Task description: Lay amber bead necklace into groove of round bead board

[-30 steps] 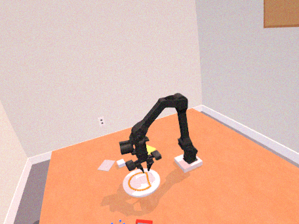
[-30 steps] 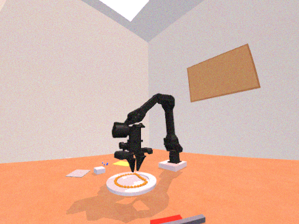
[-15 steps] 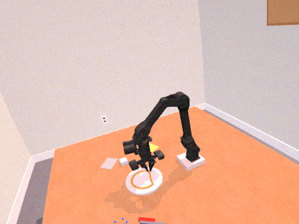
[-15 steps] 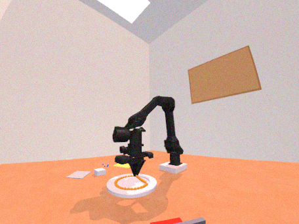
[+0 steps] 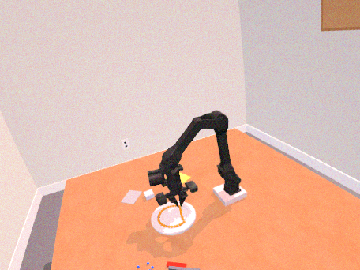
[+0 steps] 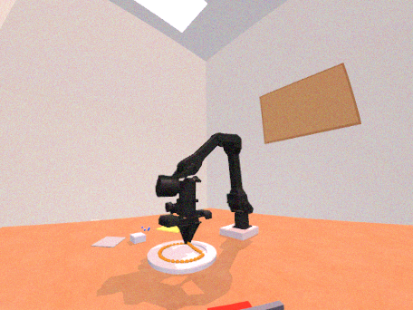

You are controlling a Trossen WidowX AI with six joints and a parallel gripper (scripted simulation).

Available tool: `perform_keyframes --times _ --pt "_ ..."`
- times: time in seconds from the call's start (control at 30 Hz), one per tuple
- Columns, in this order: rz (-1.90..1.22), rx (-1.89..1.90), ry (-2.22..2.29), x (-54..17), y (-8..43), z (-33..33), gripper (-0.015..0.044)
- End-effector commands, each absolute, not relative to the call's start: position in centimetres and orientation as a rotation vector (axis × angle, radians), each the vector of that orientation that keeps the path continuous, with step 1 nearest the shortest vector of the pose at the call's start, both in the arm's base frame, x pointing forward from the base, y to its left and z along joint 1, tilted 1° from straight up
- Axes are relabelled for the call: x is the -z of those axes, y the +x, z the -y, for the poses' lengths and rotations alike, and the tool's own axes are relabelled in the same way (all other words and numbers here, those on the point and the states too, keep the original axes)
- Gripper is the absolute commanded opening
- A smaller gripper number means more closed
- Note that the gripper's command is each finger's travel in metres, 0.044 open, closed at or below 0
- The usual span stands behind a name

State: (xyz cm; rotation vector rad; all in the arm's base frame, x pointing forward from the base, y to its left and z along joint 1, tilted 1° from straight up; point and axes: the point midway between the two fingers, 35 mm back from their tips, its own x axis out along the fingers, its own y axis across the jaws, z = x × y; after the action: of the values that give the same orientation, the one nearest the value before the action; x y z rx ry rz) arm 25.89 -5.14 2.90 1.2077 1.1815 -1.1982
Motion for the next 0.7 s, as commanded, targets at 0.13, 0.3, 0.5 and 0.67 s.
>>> perform_keyframes --times 0.13,0.3,0.5,0.67 --pt "-1.182 1.199 1.207 -2.93 25.89 5.14 0.0" --pt "-1.182 1.199 1.207 -2.93 25.89 5.14 0.0" --pt "-1.182 1.199 1.207 -2.93 25.89 5.14 0.0" --pt "-1.176 1.202 1.214 -3.5 25.89 5.14 0.0"
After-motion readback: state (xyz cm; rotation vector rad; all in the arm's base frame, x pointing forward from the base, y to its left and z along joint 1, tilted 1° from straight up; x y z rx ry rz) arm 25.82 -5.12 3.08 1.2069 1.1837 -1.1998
